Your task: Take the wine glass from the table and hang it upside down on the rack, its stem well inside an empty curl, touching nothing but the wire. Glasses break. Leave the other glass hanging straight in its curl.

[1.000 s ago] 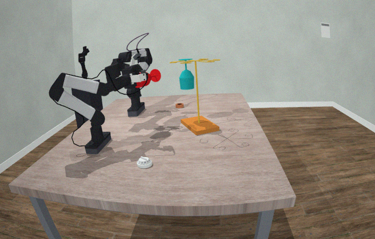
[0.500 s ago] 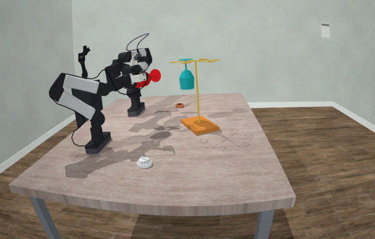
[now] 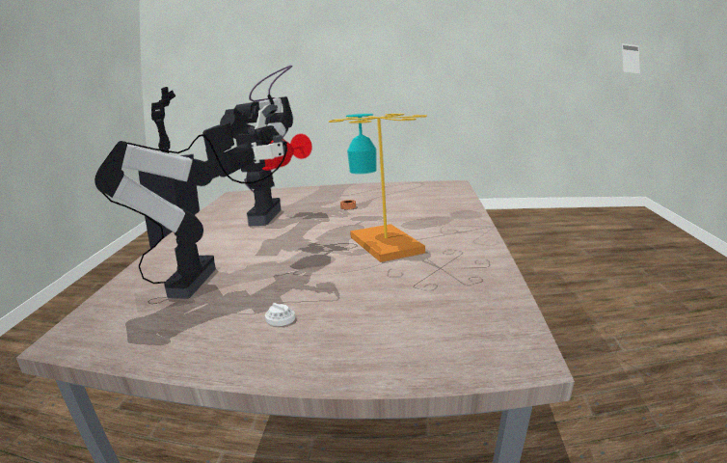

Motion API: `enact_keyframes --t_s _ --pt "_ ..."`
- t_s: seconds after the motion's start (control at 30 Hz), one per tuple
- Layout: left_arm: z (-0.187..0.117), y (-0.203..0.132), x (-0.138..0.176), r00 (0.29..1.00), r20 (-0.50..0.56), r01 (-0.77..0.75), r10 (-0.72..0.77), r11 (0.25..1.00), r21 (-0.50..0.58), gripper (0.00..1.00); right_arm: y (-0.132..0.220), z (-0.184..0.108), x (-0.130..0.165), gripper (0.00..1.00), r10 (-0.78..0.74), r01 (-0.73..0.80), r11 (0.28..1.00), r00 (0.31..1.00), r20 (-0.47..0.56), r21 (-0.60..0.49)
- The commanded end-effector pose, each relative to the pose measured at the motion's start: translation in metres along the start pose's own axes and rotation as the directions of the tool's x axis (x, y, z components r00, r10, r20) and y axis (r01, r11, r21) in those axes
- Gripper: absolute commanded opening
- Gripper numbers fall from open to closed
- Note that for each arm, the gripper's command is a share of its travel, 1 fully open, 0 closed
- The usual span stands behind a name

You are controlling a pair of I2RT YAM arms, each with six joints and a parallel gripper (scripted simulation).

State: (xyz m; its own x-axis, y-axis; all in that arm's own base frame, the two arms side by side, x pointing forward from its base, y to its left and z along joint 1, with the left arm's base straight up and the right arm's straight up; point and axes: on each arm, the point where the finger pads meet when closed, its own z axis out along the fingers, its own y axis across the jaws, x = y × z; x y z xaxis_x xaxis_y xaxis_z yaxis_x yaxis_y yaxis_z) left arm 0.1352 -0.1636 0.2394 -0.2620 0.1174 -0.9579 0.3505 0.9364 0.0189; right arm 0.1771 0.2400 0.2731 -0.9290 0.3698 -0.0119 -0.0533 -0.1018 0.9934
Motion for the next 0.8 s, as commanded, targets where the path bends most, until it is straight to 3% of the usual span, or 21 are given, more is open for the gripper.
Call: enact_keyframes --t_s 0.0,0.27,0.47,0.5,0.77 --pt "0.007 -0.006 0.003 1.000 -0.003 -0.016 0.016 0.999 0.039 0.15 0.026 0.000 0.001 0.00 -0.046 0.046 0.997 0.999 -0.003 -0.065" --pt "0.016 -0.006 0.003 1.000 0.001 -0.013 0.013 0.999 0.046 0.15 0.026 0.000 0.001 0.00 -0.046 0.046 0.997 0.999 -0.003 -0.065" --pt "0.015 0.012 0.015 1.000 -0.023 -0.001 0.000 1.000 -0.012 0.15 0.026 0.000 0.001 0.00 -0.046 0.046 0.997 0.999 -0.003 -0.065" --pt "0.009 0.008 -0.002 1.000 0.001 0.029 -0.029 1.000 -0.006 0.15 0.026 0.000 0.001 0.00 -0.046 0.046 0.997 0.999 -0.003 -0.065" --pt "-0.002 0.011 -0.002 0.999 0.001 0.037 -0.037 0.999 -0.020 0.15 0.026 0.000 0.001 0.00 -0.046 0.046 0.997 0.999 -0.003 -0.065"
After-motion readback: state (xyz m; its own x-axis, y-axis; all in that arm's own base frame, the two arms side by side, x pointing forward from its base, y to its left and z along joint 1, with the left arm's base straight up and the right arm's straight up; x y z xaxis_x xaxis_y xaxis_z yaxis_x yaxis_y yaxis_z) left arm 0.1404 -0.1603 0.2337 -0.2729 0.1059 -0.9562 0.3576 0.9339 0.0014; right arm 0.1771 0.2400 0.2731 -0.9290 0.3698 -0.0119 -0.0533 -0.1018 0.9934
